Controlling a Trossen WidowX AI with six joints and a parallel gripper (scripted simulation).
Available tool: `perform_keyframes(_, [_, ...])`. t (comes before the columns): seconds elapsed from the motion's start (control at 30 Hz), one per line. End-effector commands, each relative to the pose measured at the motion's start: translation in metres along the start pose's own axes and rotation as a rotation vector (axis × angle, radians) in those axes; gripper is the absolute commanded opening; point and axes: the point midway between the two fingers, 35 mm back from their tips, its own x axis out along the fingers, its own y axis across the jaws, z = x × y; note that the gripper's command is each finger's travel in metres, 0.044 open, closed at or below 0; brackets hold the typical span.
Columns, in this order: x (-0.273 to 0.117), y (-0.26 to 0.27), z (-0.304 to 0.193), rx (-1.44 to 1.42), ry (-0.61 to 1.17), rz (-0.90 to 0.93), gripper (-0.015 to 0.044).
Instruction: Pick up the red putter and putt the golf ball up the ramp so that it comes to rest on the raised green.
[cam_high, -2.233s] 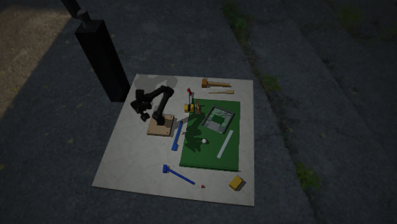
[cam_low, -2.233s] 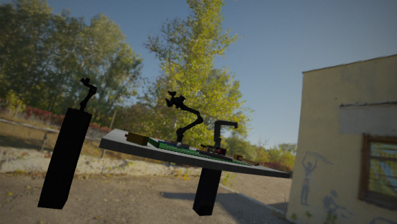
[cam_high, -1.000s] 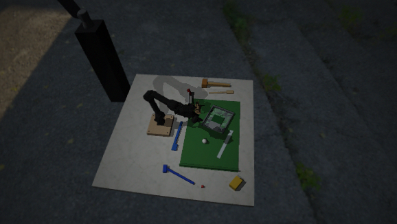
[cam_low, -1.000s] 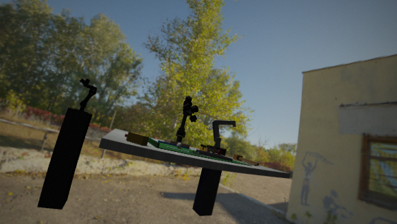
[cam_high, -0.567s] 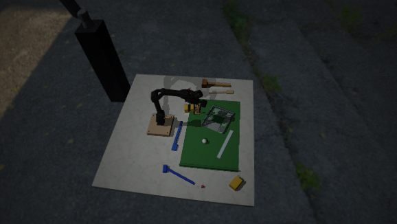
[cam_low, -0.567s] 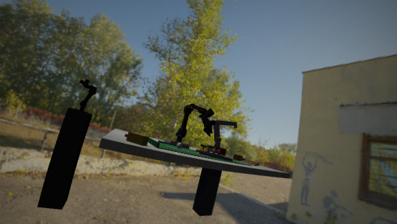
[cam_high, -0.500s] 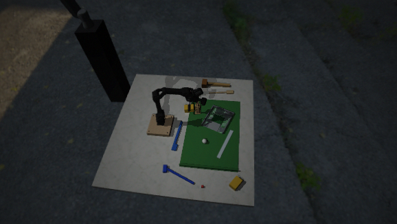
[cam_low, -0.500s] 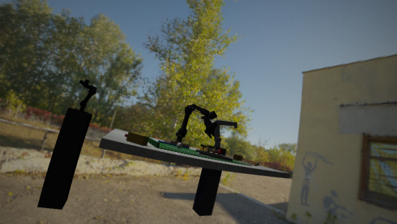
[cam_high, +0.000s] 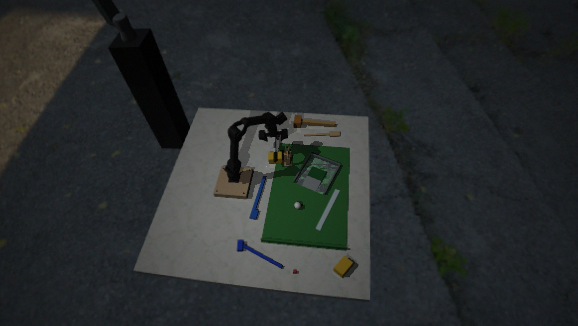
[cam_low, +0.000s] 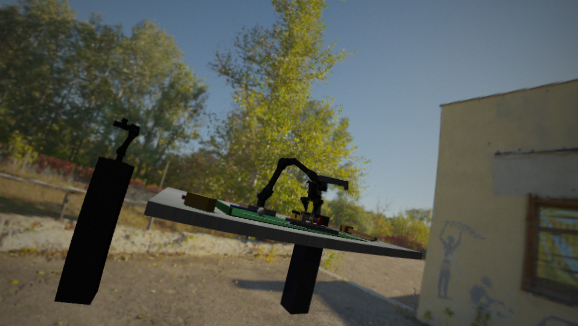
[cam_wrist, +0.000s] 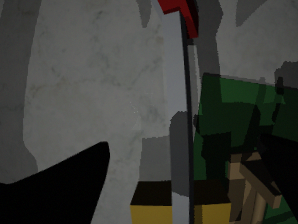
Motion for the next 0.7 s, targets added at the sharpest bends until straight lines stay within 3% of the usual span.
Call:
perform_keyframes(0.0, [0.004, -0.001, 0.002, -0.011, 0.006, -0.007, 0.0440])
perform_keyframes(0.67, [0.044, -0.001, -0.006, -0.011, 0.006, -0.007, 0.0440])
